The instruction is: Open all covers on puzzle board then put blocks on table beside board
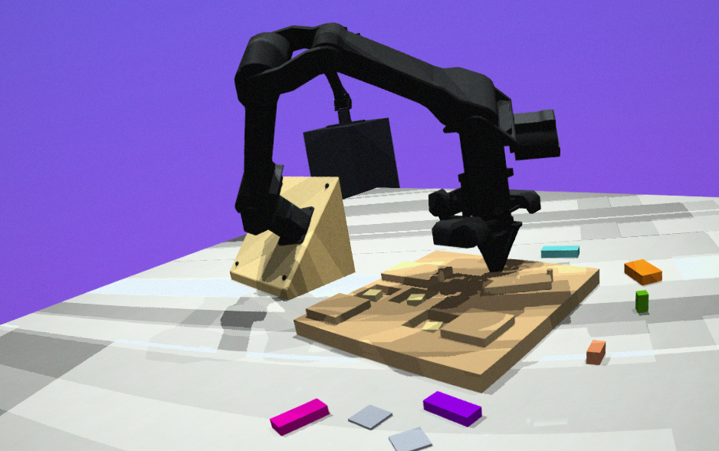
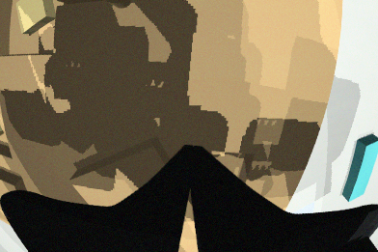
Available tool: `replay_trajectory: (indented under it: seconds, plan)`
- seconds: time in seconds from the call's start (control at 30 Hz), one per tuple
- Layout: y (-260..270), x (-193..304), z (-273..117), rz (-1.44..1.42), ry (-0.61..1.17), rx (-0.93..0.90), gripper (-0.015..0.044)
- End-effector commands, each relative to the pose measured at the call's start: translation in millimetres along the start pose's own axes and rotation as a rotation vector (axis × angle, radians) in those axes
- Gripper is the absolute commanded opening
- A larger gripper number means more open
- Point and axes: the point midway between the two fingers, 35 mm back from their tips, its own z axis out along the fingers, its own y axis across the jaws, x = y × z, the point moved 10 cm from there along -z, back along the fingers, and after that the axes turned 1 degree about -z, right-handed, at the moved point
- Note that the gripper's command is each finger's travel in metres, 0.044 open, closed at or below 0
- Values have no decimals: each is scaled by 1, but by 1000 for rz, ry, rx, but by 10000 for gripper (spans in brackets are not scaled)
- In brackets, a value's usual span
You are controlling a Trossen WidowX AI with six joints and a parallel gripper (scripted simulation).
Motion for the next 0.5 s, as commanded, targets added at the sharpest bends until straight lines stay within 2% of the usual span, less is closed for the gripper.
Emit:
replay_trajectory:
  seconds: [0.0, 0.47]
  plan:
    - [6, 1, -1, 1, 7, -1, 0]
    - [21, 5, -1, 1, 6, -2, 0]
